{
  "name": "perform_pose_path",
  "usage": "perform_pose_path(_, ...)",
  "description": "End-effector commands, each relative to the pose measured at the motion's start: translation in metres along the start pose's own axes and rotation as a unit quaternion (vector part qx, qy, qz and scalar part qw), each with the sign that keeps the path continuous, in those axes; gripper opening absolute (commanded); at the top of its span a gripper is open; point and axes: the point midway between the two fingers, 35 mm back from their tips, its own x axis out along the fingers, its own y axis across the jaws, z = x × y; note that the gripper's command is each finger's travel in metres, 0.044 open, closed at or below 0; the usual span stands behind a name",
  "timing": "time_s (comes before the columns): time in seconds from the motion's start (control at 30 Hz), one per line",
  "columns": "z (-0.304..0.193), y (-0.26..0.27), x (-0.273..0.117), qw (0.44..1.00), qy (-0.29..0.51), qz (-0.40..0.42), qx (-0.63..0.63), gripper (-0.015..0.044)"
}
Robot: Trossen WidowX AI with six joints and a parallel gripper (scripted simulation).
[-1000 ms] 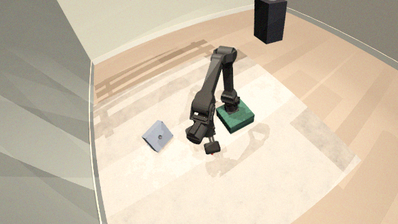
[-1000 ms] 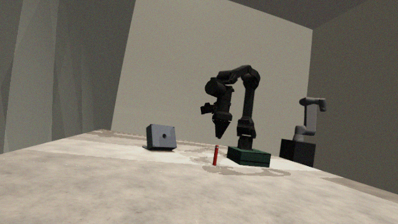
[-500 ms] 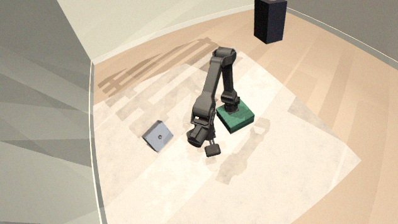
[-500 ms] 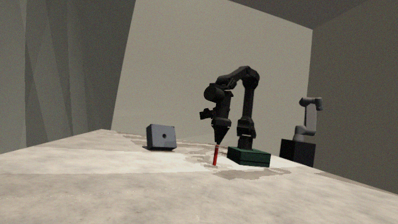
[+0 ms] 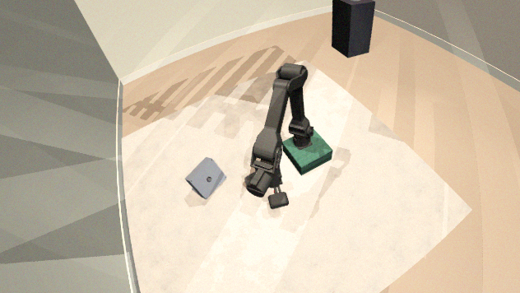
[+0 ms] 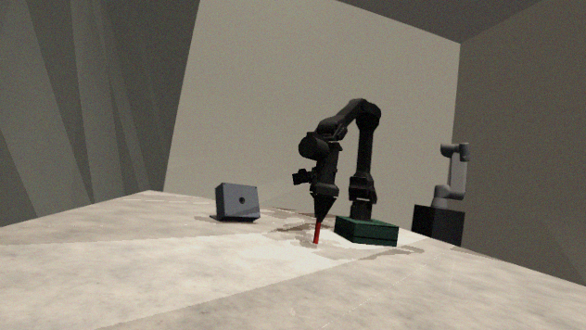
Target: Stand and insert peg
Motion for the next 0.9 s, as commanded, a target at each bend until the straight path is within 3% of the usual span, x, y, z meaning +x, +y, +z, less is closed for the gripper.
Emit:
perform_pose_path(0.0,-0.002,-0.001,0.009,1.0,0.005,-0.004,-0.002,0.044)
perform_pose_path(0.5,-0.003,-0.003,0.027,1.0,0.005,-0.004,-0.002,0.044)
perform_pose_path(0.87,-0.002,-0.002,0.023,1.0,0.001,-0.002,0.0,0.0151)
